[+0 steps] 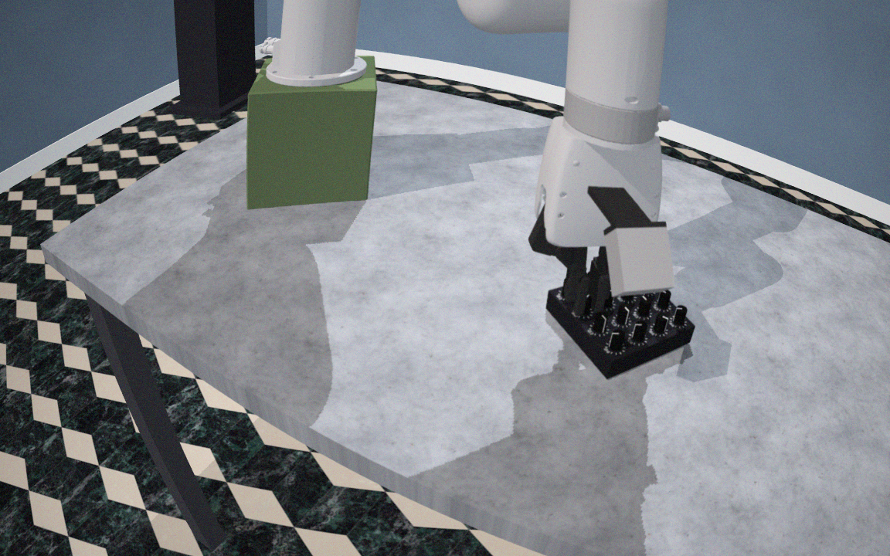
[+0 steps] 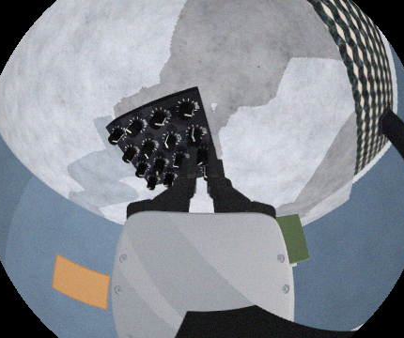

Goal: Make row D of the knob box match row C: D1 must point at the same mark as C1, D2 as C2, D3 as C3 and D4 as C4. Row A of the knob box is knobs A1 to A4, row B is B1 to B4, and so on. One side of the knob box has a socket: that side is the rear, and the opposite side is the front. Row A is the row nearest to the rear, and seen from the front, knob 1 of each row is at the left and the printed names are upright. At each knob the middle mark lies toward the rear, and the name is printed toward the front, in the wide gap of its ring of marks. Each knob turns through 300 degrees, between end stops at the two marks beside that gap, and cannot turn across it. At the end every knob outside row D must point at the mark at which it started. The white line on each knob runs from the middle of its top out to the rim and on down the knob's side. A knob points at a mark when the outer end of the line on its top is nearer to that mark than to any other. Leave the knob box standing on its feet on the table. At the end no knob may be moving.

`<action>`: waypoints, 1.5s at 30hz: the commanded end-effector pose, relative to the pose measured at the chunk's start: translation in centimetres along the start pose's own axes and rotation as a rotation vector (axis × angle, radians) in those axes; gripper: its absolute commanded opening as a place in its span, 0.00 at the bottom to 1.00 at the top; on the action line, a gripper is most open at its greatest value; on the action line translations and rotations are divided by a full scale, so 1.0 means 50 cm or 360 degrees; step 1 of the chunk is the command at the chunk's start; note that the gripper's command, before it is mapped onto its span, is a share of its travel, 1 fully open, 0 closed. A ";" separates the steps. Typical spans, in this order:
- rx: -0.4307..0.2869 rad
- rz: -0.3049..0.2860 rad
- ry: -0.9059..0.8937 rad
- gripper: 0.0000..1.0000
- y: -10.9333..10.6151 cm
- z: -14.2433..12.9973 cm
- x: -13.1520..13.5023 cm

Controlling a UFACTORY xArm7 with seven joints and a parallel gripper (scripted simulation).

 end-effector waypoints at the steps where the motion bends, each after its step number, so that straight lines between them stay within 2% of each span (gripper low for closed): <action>1: 0.0004 0.0004 0.0000 0.08 -0.002 0.002 -0.002; 21: 0.0004 0.0004 0.0126 0.08 -0.002 0.002 -0.002; 34: 0.0003 0.0005 0.0475 0.08 -0.002 0.002 -0.002; 45: 0.0003 0.0005 0.0942 0.08 -0.002 0.002 -0.002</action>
Point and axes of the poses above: the point where the finger pads meet when closed, its own y axis out along the fingers, its own x axis across the jaws, z = x × y, the point moved 2 cm from there along -y, back along the fingers, and after that the axes turned 12 degrees about y, right-handed, at the moved point
